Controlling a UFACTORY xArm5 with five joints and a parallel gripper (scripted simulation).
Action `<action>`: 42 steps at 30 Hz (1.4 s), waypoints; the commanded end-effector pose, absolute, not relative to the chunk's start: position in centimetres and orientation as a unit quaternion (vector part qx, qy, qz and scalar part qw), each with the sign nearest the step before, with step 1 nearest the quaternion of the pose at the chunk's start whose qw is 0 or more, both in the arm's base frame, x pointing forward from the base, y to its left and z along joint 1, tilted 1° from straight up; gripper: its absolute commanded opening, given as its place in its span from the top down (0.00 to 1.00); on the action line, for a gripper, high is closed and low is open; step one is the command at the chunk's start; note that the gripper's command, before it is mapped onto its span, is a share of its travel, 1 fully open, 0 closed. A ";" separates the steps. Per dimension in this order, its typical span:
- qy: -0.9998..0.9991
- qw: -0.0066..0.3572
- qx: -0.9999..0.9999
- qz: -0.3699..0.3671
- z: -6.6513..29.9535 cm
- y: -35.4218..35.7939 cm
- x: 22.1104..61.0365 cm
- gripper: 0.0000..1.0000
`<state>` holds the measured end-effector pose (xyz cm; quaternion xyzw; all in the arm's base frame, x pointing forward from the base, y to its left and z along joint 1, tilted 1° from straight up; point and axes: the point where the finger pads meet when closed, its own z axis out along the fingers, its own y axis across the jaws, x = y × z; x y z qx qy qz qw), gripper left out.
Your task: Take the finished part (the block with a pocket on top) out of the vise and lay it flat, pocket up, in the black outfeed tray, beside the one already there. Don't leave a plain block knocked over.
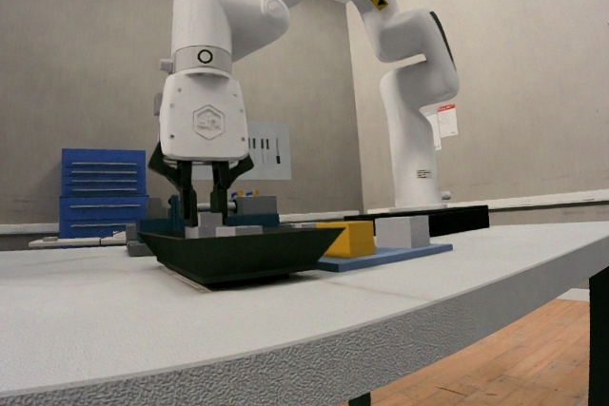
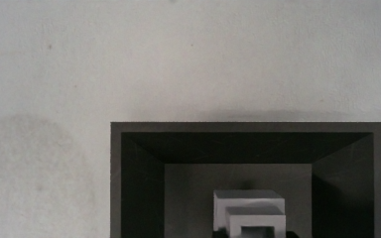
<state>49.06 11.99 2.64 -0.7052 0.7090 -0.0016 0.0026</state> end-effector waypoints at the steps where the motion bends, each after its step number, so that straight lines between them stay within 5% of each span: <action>1: 0.709 0.005 -0.705 -0.003 2.8 12.0 49.2 1.00; 42: 0.709 0.005 -0.706 -0.003 1.6 12.0 49.3 1.00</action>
